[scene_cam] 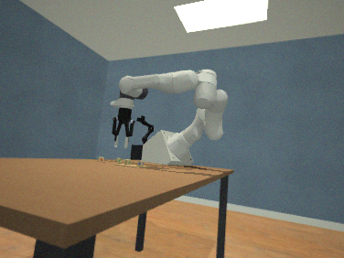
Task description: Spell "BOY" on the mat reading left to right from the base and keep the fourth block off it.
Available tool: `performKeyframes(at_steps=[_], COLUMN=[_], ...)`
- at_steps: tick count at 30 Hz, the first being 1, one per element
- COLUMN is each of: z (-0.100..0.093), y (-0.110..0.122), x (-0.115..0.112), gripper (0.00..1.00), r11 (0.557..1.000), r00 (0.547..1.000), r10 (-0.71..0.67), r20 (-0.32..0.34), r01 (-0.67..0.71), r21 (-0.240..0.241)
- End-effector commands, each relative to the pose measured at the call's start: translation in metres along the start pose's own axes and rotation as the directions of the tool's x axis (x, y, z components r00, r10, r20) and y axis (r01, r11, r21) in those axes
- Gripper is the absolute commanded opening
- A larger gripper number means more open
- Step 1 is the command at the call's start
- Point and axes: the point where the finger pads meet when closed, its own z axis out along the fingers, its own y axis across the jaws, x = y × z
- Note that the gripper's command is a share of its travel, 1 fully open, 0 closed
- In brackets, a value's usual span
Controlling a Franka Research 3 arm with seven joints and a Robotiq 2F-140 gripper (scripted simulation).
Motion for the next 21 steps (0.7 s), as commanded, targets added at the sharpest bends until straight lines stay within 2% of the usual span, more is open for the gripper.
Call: performKeyframes(at_steps=[1, 21], z=[0.0004, 0.0081], y=[-0.0018, -0.0018], x=[-0.0018, -0.0018], gripper=[0.37, 0.37], r11=[1.0, 1.0], r00=[1.0, 1.0], r10=[0.003, 0.003], r20=[0.004, 0.004], r01=[-0.003, -0.003], r21=[0.002, 0.002])
